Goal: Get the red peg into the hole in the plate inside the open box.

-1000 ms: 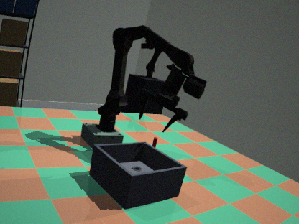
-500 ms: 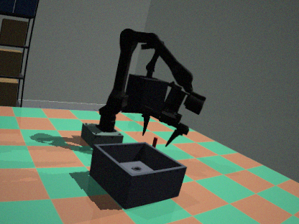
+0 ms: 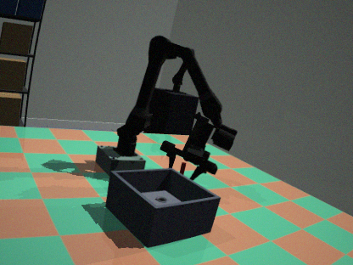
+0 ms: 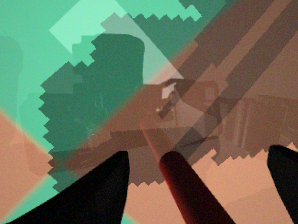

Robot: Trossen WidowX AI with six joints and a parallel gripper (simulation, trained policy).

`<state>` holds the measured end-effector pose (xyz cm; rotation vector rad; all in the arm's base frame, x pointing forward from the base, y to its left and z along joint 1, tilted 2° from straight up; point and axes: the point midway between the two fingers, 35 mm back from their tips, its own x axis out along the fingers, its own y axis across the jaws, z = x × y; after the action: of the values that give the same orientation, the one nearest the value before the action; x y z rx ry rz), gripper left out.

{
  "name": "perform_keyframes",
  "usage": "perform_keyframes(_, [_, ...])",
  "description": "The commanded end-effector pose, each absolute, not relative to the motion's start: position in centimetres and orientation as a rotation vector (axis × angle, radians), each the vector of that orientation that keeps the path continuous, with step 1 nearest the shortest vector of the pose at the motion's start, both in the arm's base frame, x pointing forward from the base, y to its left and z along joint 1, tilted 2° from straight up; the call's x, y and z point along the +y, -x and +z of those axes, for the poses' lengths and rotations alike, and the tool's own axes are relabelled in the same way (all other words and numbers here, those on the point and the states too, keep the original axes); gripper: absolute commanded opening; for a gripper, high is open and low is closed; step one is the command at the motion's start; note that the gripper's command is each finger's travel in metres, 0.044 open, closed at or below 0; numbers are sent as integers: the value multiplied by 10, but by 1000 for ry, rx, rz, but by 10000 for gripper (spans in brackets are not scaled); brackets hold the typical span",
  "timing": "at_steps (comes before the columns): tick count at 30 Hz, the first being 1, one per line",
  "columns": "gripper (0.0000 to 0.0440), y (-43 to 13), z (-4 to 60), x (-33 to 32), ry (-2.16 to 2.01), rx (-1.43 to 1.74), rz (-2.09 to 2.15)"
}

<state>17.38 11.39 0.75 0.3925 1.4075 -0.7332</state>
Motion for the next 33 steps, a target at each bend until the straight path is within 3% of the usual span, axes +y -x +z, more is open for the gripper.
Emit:
perform_keyframes(1, [221,-170,0,112,-375,1428,-743])
perform_keyframes(10, [2,-165,-5,108,-326,1463,-782])
perform_keyframes(33, [0,-207,97,82,-326,1270,-800])
